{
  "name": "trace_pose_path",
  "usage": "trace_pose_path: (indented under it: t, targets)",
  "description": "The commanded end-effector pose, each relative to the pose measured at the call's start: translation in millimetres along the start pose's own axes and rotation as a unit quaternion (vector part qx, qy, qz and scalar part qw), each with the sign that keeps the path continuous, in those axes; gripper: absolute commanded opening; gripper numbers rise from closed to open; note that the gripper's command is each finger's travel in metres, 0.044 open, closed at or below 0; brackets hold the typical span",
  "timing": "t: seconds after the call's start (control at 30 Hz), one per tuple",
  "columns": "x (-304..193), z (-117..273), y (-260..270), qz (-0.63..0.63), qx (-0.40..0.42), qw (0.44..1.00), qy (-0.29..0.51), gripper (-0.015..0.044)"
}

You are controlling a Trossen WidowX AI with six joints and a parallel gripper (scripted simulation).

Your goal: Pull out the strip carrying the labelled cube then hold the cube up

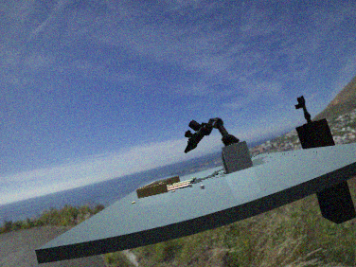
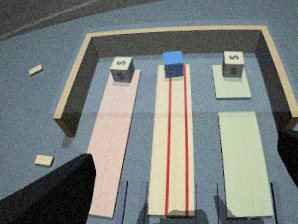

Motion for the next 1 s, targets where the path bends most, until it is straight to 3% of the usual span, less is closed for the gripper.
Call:
trace_pose_path:
  t: [0.0,0.47,0.83,0.97]
  targets:
    - [0.2,-0.9,0.7,0.002,-0.001,1.000,0.003,0.0374]
    - [38.4,-86.1,61.6,-0.040,0.019,0.973,0.228,0.0006]
    - [26.1,-151.6,99.7,-0.080,-0.052,0.899,0.428,0.0000]
    - [22.0,-159.2,103.5,-0.084,-0.069,0.885,0.453,0.0000]
Point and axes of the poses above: the point midway between the two fingers, 35 mm back from their tips, its own z axis back along the fingers, its own y axis across the jaws, x = y × z, the point moved 9 cm from there along z, back along the fingers, and after that the axes turned 3 degrees about -z, right-handed, at the moved point
